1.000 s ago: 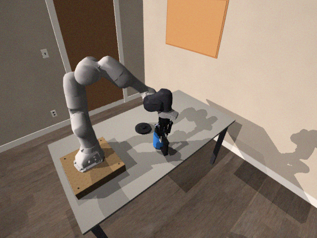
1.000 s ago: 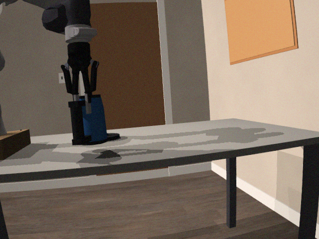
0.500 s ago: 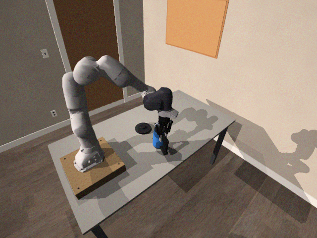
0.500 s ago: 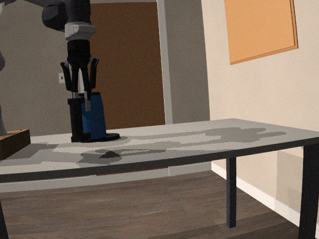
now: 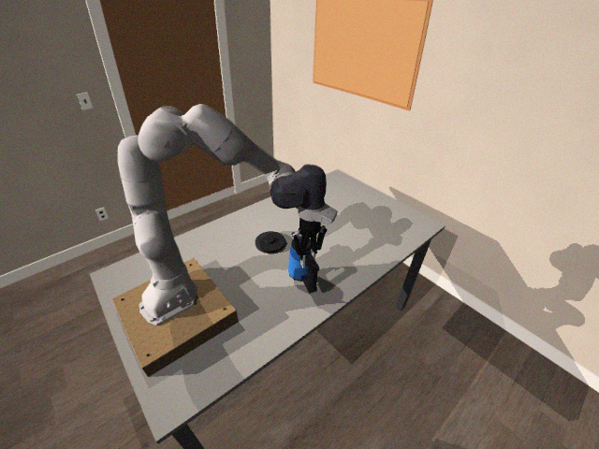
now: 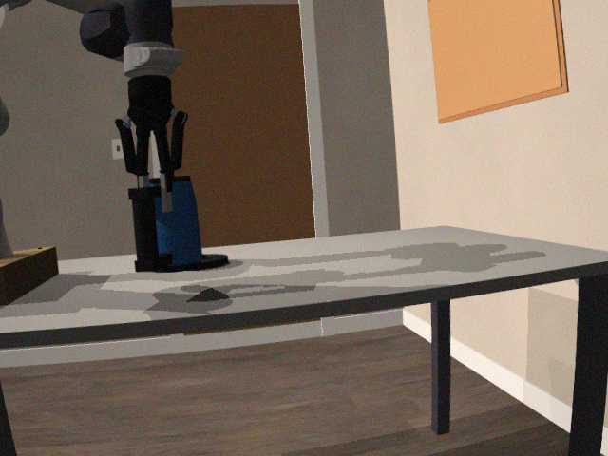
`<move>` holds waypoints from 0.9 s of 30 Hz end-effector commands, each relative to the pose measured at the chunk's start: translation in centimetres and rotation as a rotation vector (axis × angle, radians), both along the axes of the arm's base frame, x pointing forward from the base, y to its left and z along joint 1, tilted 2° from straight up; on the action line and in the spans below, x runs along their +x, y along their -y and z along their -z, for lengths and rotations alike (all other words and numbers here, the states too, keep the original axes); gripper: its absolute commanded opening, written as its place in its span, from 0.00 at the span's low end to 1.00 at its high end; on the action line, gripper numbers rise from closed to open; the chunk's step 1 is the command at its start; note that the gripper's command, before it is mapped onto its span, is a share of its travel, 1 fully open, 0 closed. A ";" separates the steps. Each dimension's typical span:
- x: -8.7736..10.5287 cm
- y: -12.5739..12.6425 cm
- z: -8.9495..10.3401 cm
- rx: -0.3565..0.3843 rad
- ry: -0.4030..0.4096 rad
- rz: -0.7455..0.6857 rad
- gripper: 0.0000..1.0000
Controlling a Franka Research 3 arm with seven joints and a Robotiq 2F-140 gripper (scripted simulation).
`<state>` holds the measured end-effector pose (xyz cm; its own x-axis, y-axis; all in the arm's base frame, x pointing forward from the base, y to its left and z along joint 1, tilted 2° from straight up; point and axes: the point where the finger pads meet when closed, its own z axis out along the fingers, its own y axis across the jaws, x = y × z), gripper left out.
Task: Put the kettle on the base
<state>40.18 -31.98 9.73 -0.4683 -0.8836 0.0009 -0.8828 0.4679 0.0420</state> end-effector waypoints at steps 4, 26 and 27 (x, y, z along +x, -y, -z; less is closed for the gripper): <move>0.3 0.2 -0.5 -0.007 0.008 0.003 0.00; 0.6 0.4 -0.9 -0.007 0.008 0.003 0.00; 0.7 0.5 -1.0 -0.007 0.008 0.003 0.00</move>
<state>40.47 -32.18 10.11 -0.4684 -0.8835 0.0014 -0.8828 0.4681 0.0386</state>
